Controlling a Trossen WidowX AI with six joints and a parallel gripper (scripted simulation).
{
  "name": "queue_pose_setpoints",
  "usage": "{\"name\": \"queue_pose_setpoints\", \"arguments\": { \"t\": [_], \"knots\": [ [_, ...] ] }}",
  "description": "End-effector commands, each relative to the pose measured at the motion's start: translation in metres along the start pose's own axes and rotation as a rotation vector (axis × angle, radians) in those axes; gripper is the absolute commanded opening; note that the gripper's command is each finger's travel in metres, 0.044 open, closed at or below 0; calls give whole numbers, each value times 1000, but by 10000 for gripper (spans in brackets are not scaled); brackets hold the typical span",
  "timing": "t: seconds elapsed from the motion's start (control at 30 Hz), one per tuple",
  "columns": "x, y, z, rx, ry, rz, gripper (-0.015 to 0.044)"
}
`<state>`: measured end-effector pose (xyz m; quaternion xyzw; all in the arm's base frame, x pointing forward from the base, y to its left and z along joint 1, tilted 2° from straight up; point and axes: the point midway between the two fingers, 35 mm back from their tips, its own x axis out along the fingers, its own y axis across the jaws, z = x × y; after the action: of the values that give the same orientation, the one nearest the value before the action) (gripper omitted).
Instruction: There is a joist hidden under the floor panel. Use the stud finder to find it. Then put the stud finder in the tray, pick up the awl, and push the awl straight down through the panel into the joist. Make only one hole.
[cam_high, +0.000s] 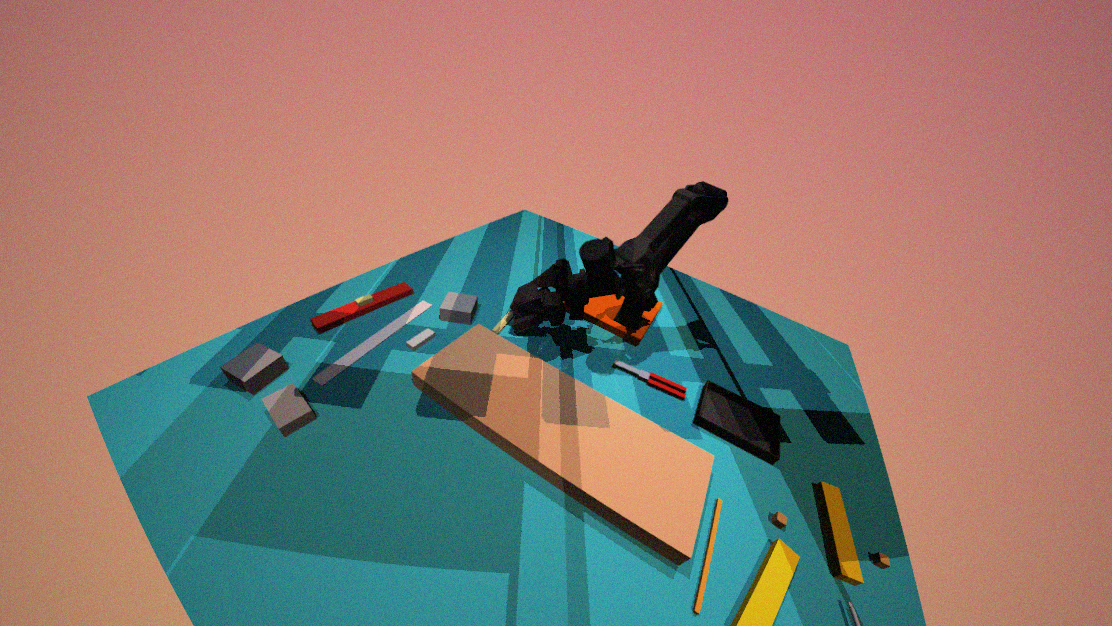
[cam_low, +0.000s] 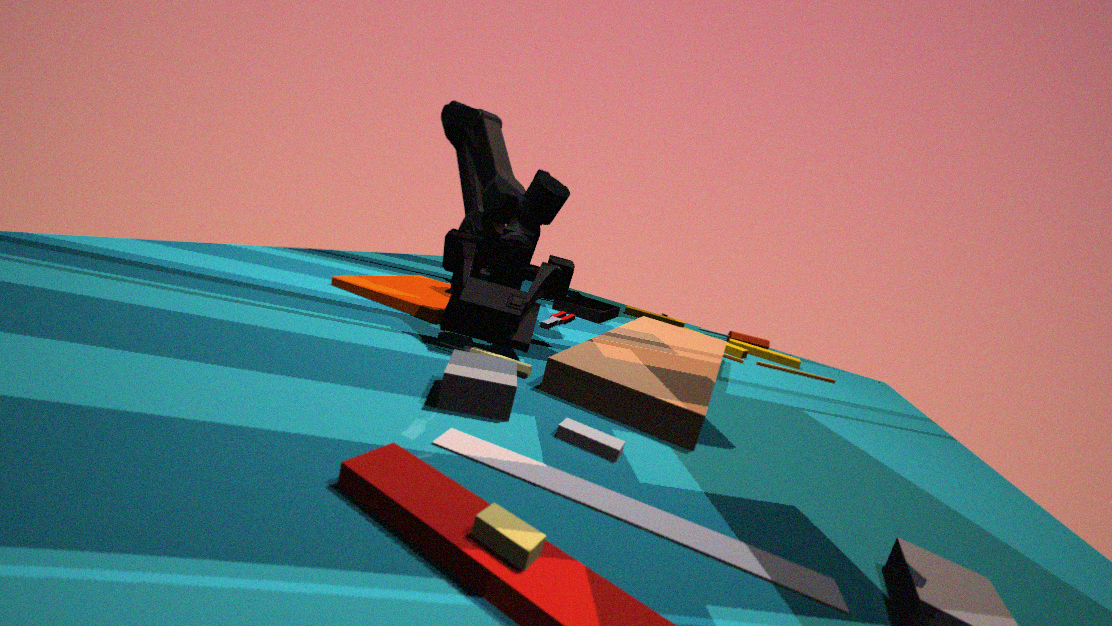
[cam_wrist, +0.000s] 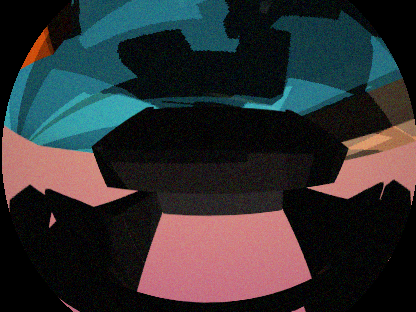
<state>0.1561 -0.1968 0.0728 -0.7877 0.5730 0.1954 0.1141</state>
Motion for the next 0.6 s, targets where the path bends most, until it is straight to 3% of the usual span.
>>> {"name": "queue_pose_setpoints", "arguments": {
  "t": [0.0,0.57],
  "knots": [
    [0,2,-3,8,15,-5,0],
    [4,17,6,5,12,-3,0]
  ]
}}
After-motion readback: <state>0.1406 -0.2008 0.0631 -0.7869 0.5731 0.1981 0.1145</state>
